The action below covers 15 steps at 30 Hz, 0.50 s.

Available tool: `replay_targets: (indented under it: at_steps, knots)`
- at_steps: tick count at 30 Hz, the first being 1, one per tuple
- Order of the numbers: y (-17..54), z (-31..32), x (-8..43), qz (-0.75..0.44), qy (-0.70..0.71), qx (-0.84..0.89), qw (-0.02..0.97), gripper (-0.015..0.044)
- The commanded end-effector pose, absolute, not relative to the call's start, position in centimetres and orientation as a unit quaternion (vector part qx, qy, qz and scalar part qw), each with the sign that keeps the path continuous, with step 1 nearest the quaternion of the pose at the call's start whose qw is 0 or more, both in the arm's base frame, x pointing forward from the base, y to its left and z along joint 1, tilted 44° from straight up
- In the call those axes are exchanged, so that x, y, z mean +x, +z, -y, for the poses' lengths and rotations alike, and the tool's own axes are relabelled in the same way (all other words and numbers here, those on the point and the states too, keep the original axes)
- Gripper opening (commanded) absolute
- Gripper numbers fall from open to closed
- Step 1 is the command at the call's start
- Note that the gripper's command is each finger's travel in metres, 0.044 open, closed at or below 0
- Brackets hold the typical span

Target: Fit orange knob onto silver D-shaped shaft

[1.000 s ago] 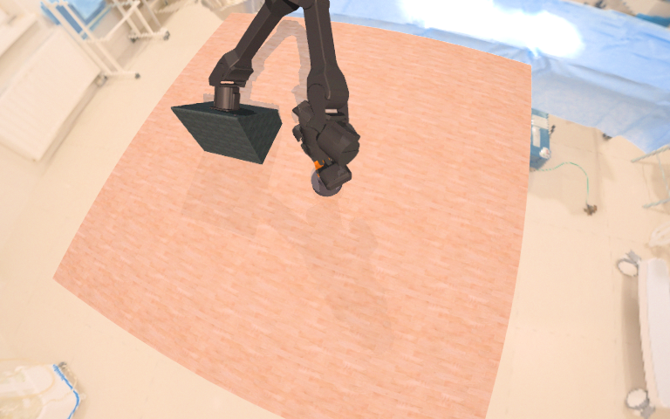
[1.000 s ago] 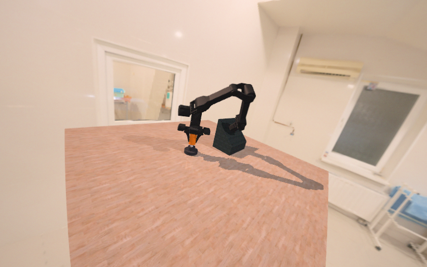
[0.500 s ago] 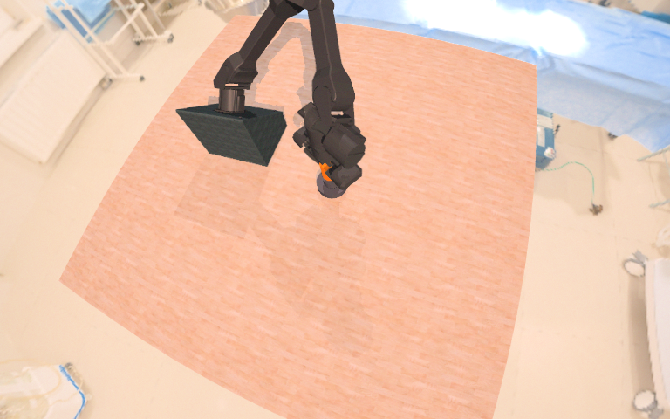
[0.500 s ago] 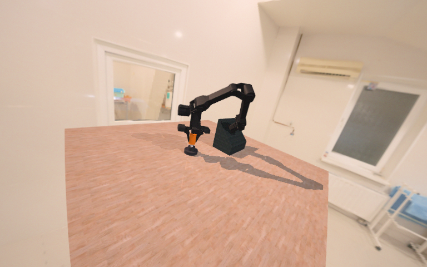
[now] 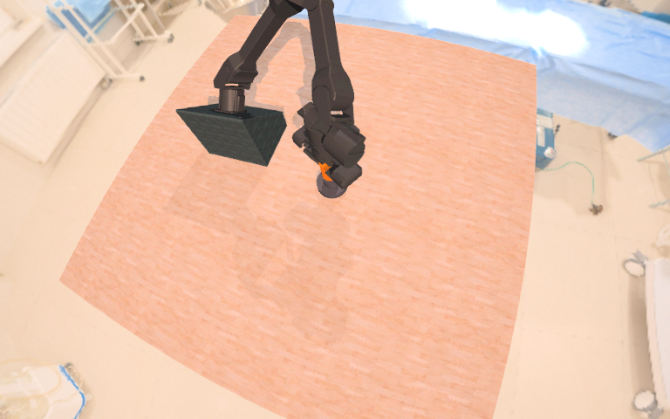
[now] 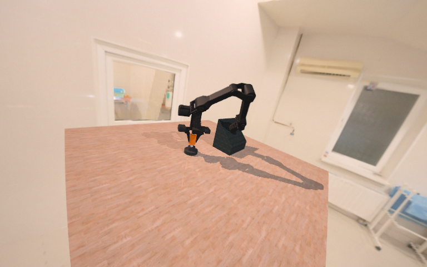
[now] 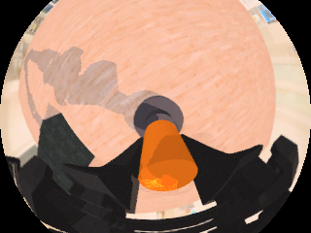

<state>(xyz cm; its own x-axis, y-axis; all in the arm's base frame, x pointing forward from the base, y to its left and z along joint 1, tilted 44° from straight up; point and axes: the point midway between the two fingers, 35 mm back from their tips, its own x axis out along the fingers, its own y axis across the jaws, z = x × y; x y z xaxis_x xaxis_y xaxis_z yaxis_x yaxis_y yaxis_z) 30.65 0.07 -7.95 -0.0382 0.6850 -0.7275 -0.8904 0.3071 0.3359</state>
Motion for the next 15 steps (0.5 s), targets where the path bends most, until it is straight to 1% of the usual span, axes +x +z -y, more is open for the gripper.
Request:
replay_targets:
  at_steps: [1, 15]
  knots:
    - [-8.02, -0.17, 30.67, -0.431, 0.577, -0.120, 0.684, 0.0000]
    - [-7.73, 0.19, 30.81, -0.428, 0.579, -0.123, 0.683, 0.0000]
